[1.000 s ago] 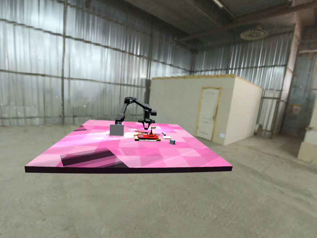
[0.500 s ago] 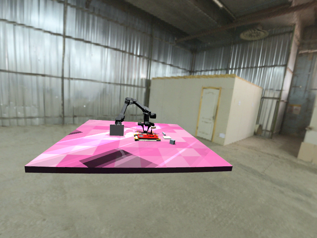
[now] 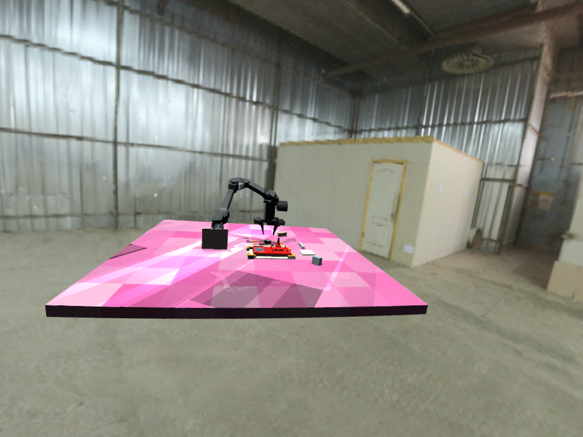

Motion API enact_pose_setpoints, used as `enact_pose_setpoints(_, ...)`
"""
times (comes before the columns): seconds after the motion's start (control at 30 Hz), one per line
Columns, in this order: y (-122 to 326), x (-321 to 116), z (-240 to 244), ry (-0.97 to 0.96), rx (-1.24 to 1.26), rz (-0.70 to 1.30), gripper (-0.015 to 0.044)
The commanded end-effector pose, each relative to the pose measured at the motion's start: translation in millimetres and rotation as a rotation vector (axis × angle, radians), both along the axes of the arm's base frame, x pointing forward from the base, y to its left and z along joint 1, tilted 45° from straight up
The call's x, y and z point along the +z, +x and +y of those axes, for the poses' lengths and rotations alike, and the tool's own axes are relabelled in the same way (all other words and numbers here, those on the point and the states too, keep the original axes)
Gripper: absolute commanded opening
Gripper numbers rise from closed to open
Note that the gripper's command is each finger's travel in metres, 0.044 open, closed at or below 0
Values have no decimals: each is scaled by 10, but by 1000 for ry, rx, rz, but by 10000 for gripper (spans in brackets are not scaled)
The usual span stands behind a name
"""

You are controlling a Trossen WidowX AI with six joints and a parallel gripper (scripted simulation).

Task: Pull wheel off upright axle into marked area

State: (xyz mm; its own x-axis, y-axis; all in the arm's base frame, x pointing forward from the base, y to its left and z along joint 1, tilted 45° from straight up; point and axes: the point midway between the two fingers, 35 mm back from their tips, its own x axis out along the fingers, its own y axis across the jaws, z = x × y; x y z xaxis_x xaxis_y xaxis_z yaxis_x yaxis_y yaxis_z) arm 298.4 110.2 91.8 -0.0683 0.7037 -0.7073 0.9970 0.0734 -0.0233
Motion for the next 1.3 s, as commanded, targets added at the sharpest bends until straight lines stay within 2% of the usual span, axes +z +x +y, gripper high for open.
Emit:
enact_pose_setpoints(0.0,5,135,-116,0,1,-7,300)
enact_pose_setpoints(0.03,5,135,-116,0,1,-7,300)
enact_pose_setpoints(0.2,-228,105,-364,-11,-6,-6,431)
enact_pose_setpoints(0.23,-305,119,-441,-12,-5,-5,440)
enact_pose_setpoints(0.43,-742,200,-761,-4,1,-1,440)
enact_pose_setpoints(1.27,-756,203,-768,-4,1,-1,440)
